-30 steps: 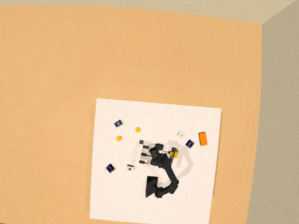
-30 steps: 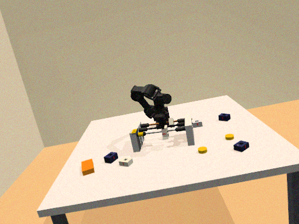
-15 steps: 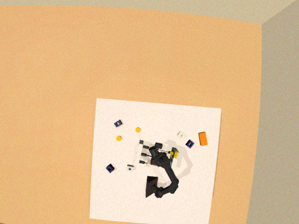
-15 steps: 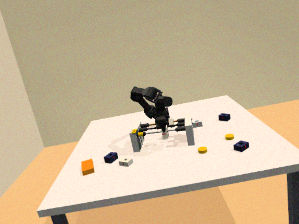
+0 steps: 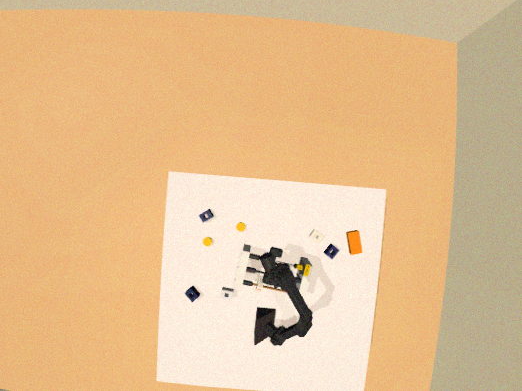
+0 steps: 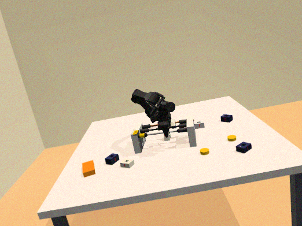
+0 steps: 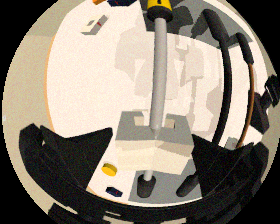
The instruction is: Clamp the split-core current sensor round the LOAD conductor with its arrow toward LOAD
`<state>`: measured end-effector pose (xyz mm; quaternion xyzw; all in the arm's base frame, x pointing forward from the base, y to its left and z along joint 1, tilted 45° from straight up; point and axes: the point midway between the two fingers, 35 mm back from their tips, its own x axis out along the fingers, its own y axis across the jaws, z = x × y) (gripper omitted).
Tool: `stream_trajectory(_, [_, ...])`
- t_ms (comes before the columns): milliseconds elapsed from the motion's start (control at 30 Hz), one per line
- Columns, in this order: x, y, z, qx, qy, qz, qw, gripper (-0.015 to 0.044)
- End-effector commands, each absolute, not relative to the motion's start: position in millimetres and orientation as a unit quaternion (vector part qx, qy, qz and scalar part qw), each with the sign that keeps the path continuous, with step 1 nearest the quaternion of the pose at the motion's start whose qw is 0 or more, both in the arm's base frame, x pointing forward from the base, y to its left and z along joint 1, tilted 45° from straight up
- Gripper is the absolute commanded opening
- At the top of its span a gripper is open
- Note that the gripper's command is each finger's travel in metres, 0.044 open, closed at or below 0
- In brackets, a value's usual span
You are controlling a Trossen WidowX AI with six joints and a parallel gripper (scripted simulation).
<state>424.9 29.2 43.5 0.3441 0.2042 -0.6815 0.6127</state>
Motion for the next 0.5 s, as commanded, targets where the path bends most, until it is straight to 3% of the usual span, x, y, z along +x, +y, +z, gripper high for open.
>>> stream_trajectory(0, [423.4,20.4,37.2,0.339,0.204,-0.684,0.612,0.0440])
stream_trajectory(467, [424.1,14.6,30.0,0.343,0.204,-0.683,0.612,0.0433])
